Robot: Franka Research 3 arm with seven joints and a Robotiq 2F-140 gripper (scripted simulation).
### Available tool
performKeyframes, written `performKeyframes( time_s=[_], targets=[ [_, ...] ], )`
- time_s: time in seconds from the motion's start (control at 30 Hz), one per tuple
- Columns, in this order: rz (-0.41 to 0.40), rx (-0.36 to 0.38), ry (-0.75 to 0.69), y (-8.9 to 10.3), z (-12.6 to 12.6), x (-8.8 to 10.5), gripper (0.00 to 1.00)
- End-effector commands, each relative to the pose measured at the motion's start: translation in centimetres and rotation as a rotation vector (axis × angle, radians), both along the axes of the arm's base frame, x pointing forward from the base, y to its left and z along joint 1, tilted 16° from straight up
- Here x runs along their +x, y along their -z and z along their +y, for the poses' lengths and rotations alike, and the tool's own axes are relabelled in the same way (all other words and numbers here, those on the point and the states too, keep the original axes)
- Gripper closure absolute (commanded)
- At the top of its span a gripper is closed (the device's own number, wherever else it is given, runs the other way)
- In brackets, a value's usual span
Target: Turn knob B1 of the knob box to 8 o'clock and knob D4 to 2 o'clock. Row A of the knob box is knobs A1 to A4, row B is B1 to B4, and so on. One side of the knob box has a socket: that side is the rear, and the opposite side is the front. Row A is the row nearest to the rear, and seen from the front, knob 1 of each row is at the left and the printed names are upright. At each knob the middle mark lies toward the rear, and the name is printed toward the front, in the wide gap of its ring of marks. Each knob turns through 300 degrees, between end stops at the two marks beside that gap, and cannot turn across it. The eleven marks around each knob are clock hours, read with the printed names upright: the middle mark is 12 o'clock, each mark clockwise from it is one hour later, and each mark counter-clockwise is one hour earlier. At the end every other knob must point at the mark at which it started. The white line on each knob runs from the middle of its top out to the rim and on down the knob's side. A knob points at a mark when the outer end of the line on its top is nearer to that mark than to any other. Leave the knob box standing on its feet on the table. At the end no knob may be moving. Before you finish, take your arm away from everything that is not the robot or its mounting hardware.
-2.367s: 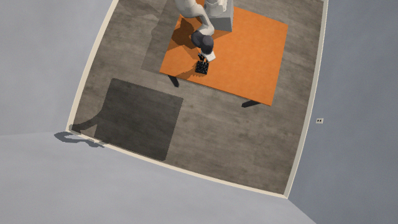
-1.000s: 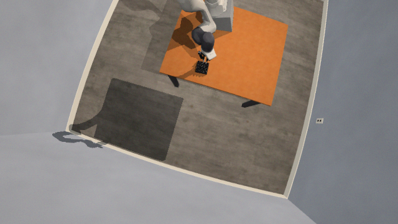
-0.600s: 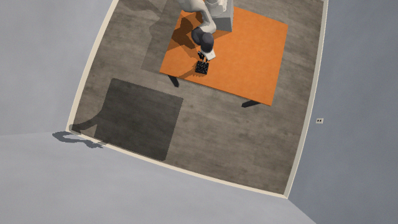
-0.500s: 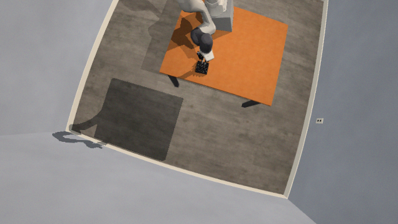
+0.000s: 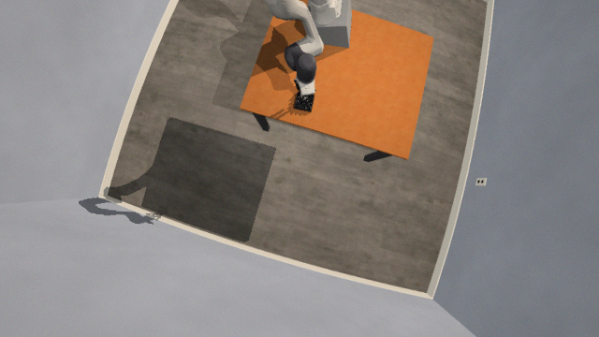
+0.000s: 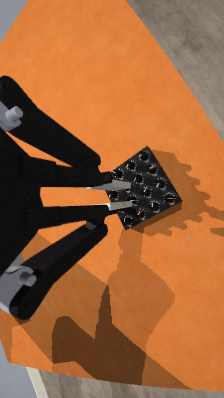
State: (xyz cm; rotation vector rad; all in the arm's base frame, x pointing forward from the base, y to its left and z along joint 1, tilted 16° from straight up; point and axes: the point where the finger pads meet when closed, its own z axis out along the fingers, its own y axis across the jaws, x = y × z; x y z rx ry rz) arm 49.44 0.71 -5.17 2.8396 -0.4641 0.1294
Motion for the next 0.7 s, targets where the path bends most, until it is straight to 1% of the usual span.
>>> performKeyframes(
  time_s=[0.0, 0.27, 0.33, 0.37, 0.67],
  targets=[
    [-0.044, -0.001, 0.15, -0.1, -0.2, 0.3, 0.88],
    [-0.083, 0.006, 0.289, -0.5, -0.7, 1.2, 0.88],
    [-0.083, 0.006, 0.289, -0.5, -0.7, 1.2, 0.88],
    [-0.096, 0.008, 0.335, -0.6, -0.8, 1.6, 0.88],
    [-0.14, 0.017, 0.49, -1.1, -1.3, 2.6, 0.88]
  ],
)
